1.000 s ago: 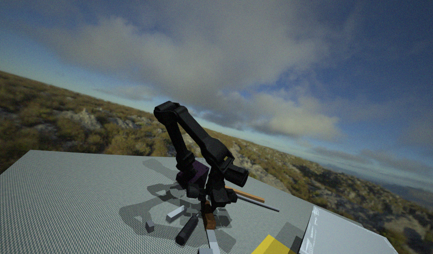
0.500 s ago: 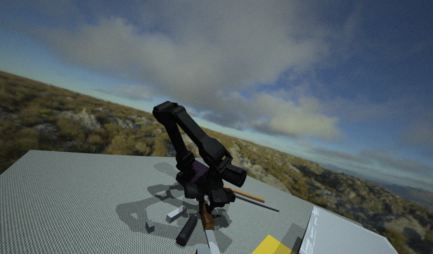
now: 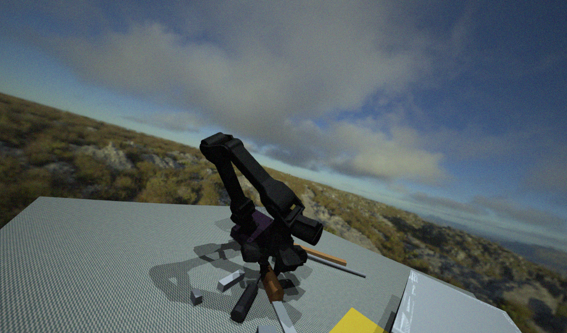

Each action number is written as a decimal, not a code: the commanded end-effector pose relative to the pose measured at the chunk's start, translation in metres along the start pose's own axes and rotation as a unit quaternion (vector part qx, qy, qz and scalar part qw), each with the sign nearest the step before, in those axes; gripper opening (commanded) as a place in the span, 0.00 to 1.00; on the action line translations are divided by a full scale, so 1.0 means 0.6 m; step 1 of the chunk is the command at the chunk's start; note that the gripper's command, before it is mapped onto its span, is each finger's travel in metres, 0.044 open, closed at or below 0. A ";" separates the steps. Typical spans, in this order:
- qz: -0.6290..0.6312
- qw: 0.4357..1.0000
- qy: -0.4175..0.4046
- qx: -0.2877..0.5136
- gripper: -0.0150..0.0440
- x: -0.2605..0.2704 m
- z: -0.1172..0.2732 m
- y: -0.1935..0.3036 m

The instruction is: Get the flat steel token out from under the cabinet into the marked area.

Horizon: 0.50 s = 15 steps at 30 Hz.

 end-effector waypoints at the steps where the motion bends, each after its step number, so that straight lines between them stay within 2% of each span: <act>1: 0.021 1.000 0.000 -0.001 0.25 0.000 0.000 0.000; 15: 0.077 0.997 0.000 -0.001 0.25 0.000 0.000 0.000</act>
Point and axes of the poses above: the point midway between the two fingers, 35 mm back from their tips, its own z axis back along the fingers, its own x axis across the jaws, y = z × x, the point moved 9 cm from there along z, back along the fingers, and after that the axes turned 6 degrees about -z, right-handed, at the moved point
